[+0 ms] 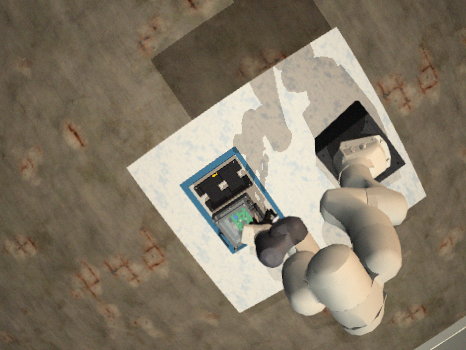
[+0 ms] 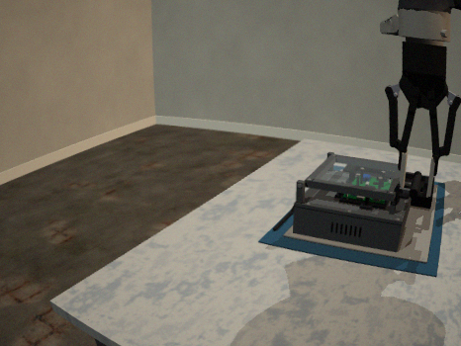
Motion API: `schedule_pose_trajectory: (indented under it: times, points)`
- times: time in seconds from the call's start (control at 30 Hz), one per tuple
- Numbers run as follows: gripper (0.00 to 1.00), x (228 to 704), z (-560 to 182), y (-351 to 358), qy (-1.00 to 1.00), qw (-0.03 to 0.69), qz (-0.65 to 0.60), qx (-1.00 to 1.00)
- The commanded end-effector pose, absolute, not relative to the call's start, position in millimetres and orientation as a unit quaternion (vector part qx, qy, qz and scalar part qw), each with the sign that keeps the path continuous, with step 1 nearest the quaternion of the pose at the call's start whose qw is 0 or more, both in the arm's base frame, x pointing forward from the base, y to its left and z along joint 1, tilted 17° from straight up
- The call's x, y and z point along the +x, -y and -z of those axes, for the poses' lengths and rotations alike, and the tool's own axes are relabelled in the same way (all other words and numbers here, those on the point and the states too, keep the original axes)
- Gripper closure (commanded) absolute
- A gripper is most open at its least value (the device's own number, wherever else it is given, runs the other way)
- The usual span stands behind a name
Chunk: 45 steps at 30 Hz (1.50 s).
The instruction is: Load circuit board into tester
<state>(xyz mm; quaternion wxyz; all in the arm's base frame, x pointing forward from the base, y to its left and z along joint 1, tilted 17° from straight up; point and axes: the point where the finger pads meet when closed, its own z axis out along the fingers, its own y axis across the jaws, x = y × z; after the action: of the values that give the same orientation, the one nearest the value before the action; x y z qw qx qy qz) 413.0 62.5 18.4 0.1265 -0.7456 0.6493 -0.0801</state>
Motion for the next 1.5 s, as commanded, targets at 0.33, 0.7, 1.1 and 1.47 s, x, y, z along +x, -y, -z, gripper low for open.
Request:
schedule_pose_trajectory:
  times: [0.33,0.7,1.1,1.47]
  points:
    - [0.70,413.5,-18.2,-62.1,-0.649,0.126,0.080,-0.746]
    - [0.70,413.5,-18.2,-62.1,-0.649,0.126,0.080,-0.746]
    - [0.70,413.3,-19.1,-62.0,-0.649,0.126,0.080,-0.746]
    - [0.70,410.8,-27.3,-61.3,-0.649,0.126,0.080,-0.746]
